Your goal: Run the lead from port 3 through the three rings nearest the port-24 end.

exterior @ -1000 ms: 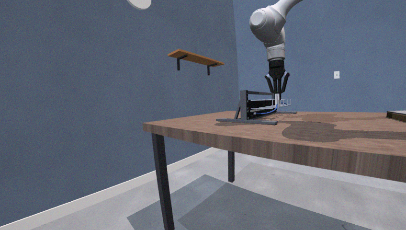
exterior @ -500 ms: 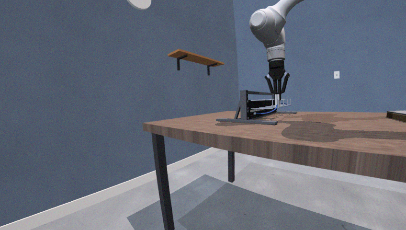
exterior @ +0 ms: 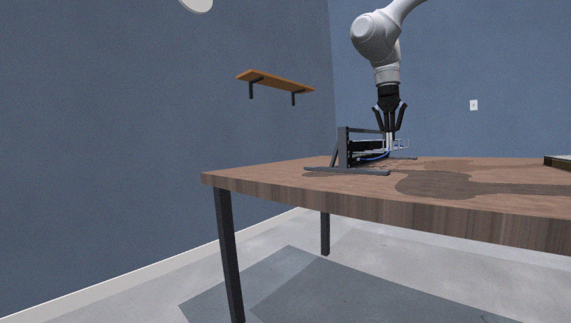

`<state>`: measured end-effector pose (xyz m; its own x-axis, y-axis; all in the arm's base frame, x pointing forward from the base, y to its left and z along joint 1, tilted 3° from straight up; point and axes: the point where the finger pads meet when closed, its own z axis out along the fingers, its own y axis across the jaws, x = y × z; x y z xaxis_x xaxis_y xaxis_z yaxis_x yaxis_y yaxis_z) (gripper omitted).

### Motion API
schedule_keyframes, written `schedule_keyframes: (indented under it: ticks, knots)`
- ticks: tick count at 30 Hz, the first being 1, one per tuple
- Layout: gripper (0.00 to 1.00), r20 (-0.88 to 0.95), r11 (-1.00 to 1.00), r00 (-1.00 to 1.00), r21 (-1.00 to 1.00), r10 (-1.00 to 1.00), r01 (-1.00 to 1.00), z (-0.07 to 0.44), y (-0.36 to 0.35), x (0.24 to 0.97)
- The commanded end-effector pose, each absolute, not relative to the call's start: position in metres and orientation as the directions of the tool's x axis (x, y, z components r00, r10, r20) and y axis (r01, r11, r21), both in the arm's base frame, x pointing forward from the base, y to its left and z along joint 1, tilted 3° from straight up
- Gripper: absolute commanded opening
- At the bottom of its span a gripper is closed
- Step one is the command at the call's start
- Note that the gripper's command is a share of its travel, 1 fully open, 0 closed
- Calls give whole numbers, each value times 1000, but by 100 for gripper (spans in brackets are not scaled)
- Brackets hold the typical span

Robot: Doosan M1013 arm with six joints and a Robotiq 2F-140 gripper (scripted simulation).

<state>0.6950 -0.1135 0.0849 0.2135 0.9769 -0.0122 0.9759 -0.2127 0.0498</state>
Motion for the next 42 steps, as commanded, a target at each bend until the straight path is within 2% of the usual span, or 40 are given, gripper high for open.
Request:
schedule_keyframes:
  ticks: [1, 42]
  knots:
    - [0, -12, -213, 214, 51, 977, 976, 85, -114, 697]
    - [0, -12, -213, 214, 51, 977, 976, 87, -121, 732]
